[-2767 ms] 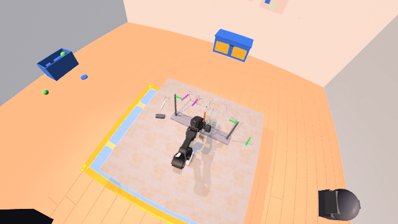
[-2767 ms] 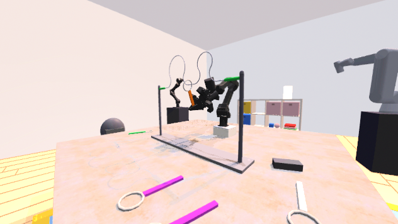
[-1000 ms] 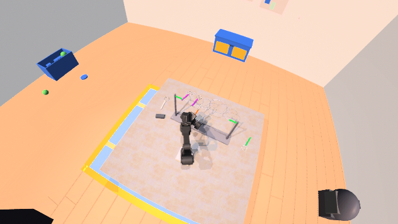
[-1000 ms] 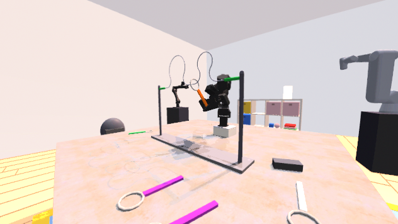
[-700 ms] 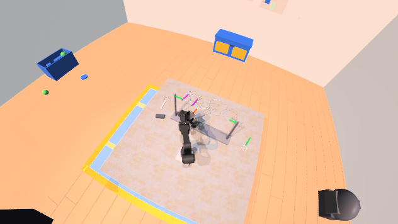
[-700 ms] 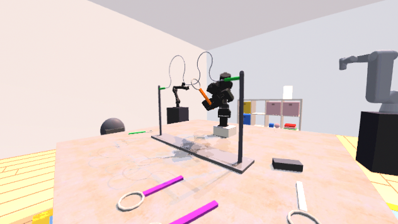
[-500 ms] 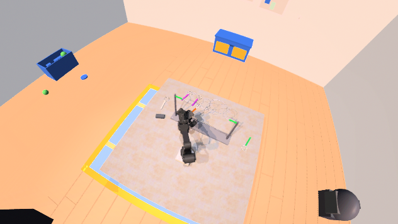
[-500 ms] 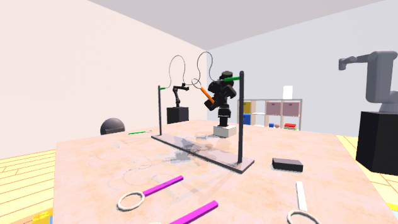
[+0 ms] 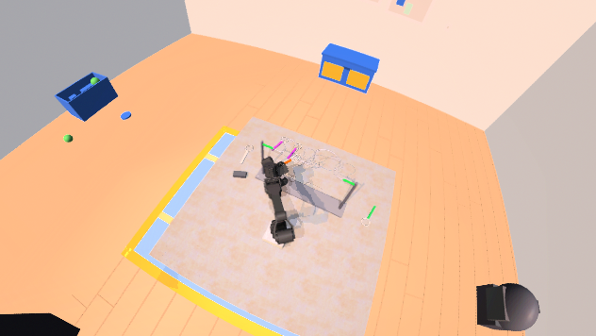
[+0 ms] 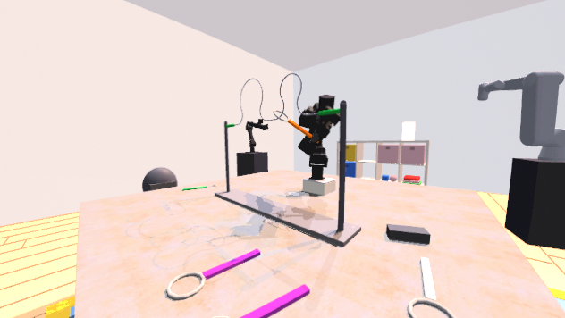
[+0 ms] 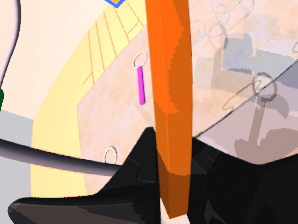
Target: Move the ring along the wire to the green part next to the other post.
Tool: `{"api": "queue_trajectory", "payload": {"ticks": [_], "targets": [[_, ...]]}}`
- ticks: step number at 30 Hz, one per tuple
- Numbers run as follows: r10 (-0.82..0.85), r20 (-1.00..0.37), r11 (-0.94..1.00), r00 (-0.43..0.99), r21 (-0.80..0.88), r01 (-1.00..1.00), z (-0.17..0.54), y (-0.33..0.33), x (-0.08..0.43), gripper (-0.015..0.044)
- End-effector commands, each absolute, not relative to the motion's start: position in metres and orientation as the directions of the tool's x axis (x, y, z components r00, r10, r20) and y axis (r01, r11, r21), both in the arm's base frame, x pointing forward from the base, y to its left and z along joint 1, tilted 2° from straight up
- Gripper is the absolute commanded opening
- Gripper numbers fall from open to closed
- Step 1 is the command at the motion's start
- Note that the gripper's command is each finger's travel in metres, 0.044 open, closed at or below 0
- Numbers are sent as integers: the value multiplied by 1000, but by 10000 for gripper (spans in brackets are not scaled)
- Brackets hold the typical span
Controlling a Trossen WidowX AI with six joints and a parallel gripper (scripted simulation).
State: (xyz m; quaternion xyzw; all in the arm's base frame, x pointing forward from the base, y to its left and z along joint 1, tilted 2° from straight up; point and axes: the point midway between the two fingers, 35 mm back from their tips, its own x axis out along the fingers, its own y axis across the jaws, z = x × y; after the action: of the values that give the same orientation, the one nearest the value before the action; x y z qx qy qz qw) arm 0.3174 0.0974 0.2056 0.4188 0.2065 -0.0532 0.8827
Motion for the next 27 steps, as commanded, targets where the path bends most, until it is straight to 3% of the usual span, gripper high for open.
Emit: {"api": "queue_trajectory", "payload": {"ticks": [1,27], "targets": [[117,-375,579,920,778,244,220,106,320,-150],[243,-196,193,950,970,150,283,131,325,-150]]}}
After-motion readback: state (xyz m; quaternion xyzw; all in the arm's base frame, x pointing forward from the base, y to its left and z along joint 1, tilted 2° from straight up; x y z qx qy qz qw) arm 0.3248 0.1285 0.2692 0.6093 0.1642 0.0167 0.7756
